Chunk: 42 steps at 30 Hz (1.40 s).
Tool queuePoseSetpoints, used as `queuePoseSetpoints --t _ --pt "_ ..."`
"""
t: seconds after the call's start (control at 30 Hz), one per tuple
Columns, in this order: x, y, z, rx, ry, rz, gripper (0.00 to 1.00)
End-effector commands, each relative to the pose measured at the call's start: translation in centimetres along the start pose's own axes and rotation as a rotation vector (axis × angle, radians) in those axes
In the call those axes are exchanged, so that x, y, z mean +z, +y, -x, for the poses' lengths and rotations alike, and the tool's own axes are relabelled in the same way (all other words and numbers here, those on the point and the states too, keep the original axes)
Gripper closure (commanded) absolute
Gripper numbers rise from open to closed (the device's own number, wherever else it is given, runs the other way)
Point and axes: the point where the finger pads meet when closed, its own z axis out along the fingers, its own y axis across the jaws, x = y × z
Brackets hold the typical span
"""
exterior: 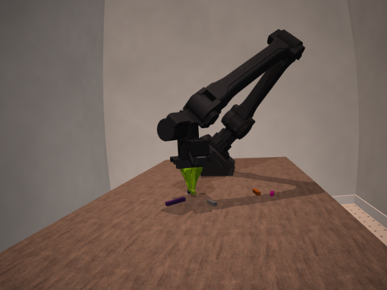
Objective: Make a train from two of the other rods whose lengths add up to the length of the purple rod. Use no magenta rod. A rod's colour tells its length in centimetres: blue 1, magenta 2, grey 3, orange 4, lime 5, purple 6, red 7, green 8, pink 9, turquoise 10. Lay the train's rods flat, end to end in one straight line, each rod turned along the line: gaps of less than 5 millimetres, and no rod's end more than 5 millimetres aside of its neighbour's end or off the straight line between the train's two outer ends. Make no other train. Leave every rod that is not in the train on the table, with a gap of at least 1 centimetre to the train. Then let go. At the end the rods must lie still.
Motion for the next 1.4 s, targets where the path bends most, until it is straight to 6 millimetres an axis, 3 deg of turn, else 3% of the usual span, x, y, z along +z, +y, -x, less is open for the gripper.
queuePoseSetpoints --t 0.0,1.37 --pt "0.73 0.2 -0.09 0.003 0.006 0.007 0.95" --pt "0.14 0.51 0.56 -0.013 -0.005 -0.007 0.95"
